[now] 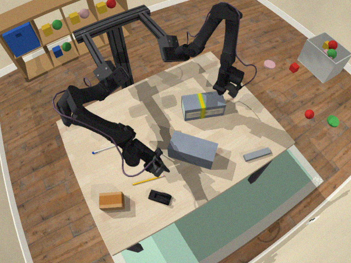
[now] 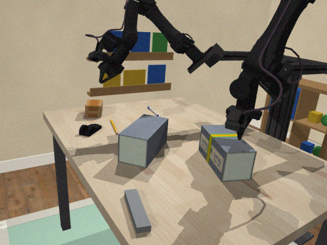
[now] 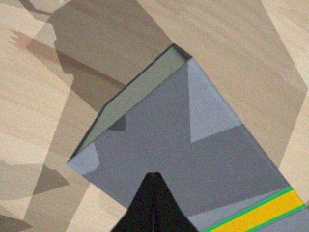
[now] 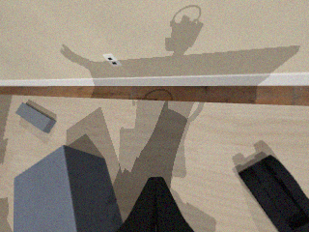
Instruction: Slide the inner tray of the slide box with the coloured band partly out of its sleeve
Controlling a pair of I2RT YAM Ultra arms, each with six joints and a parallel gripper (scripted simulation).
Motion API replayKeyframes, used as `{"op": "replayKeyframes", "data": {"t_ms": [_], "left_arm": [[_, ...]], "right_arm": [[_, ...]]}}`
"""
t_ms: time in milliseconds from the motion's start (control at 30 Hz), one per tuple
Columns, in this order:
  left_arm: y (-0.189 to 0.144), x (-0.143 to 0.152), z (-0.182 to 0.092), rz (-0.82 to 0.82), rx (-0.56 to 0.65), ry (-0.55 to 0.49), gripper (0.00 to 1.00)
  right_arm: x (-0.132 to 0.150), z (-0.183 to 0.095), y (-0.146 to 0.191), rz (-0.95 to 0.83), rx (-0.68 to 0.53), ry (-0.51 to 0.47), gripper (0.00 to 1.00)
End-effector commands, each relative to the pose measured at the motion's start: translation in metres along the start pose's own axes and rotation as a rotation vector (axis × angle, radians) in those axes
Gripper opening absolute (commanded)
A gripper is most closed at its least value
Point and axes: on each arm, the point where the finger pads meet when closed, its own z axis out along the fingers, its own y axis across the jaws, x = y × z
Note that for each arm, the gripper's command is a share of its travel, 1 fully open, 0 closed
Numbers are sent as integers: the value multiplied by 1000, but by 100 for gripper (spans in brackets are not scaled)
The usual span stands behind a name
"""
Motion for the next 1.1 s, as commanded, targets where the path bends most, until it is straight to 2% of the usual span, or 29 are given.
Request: {"op": "replayKeyframes", "data": {"t_ms": [0, 233, 300, 333, 433, 500, 600, 633, 667, 733, 867, 967, 1000, 1067], "left_arm": [[-3, -14, -7, -11, 3, -48, 1], [-3, -14, -7, -11, 3, -48, 1], [-3, -14, -7, -11, 3, -48, 1], [-3, -14, -7, -11, 3, -48, 1], [-3, -14, -7, -11, 3, -48, 1], [-3, -14, -7, -11, 3, -48, 1], [-3, -14, -7, -11, 3, -48, 1], [-3, -14, -7, -11, 3, -48, 1], [-3, -14, -7, -11, 3, -48, 1], [-3, -14, -7, -11, 3, -48, 1], [-3, -14, -7, -11, 3, -48, 1], [-3, -14, -7, -11, 3, -48, 1], [-3, -14, -7, -11, 3, -48, 1], [-3, -14, -7, -11, 3, -48, 1]], "right_arm": [[18, 20, 46, -151, -88, -47, 1], [88, 35, 120, -343, -227, -11, 1], [88, 35, 120, -343, -227, -11, 1], [64, 40, 110, -340, -188, -68, 1], [135, 29, 159, -420, -323, 46, 1], [142, 29, 173, -491, -335, 4, 1], [175, 18, 203, -582, -406, 9, 1], [150, 28, 190, -552, -349, -37, 1], [176, 20, 202, -540, -409, 36, 1], [204, 7, 219, -586, -471, 72, 1], [205, 5, 225, -627, -471, 38, 1], [227, -8, 244, -702, -520, 27, 1], [249, -22, 258, -745, -582, 47, 1], [257, -33, 270, -827, -601, -6, 1]]}}
